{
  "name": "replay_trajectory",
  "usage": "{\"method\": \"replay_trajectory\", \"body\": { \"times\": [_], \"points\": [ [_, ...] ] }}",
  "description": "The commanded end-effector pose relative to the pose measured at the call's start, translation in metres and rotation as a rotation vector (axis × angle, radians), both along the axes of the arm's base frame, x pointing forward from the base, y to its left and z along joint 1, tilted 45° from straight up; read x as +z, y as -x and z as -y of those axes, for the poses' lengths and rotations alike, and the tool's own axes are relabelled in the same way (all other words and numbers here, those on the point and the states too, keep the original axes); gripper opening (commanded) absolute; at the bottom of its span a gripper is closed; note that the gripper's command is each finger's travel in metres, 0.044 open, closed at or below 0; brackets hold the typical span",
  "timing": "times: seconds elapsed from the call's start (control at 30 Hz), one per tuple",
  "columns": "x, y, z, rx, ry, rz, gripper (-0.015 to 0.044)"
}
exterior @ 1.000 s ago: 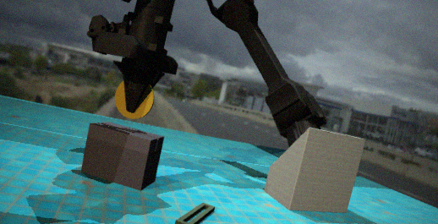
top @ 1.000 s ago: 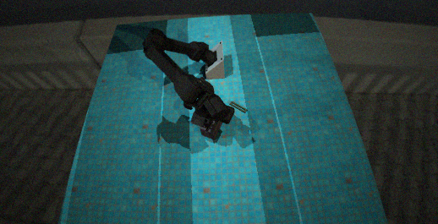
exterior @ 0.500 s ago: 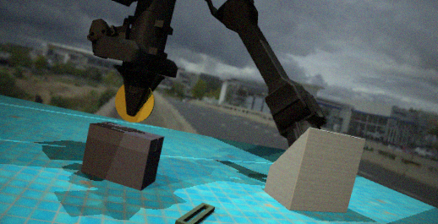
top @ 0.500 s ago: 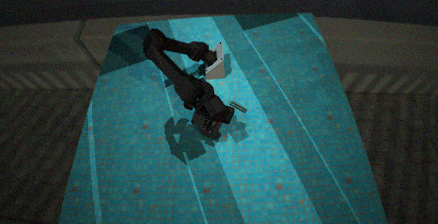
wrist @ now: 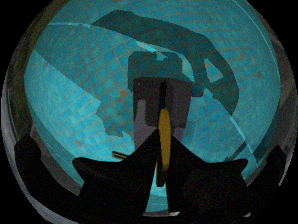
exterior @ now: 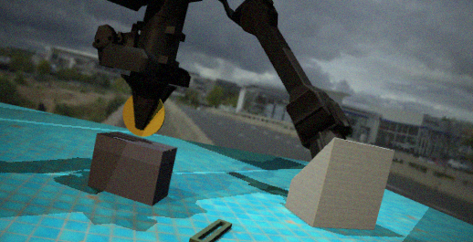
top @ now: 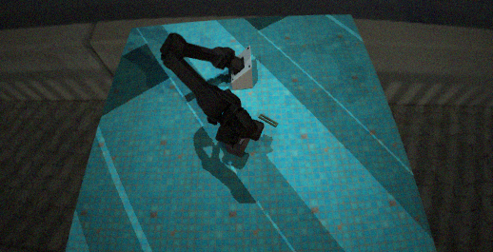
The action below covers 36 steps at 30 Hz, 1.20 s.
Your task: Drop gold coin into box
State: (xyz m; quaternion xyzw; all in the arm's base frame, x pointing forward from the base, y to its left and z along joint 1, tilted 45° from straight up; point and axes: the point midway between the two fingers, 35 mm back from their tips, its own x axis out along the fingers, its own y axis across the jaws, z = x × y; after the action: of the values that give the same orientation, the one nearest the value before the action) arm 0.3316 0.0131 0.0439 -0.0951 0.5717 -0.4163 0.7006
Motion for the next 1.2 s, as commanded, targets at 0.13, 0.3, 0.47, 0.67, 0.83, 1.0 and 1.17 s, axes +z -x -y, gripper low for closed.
{"method": "replay_trajectory", "body": {
  "times": [0.13,0.3,0.47,0.67,0.83,1.0,1.17],
  "points": [
    [-0.003,0.002,0.003,0.007,0.004,-0.007,0.0],
    [-0.004,0.001,0.004,0.006,0.004,-0.007,0.0],
    [-0.003,0.001,0.003,0.0,0.001,-0.001,0.0079],
    [-0.003,0.001,0.003,0.0,0.001,-0.001,0.0161],
    [-0.003,0.001,0.003,0.0,0.001,-0.001,0.0161],
    [0.005,0.001,-0.005,0.001,0.0,-0.002,0.0266],
    [0.011,0.001,-0.011,0.001,0.0,-0.003,0.0397]
  ]
}}
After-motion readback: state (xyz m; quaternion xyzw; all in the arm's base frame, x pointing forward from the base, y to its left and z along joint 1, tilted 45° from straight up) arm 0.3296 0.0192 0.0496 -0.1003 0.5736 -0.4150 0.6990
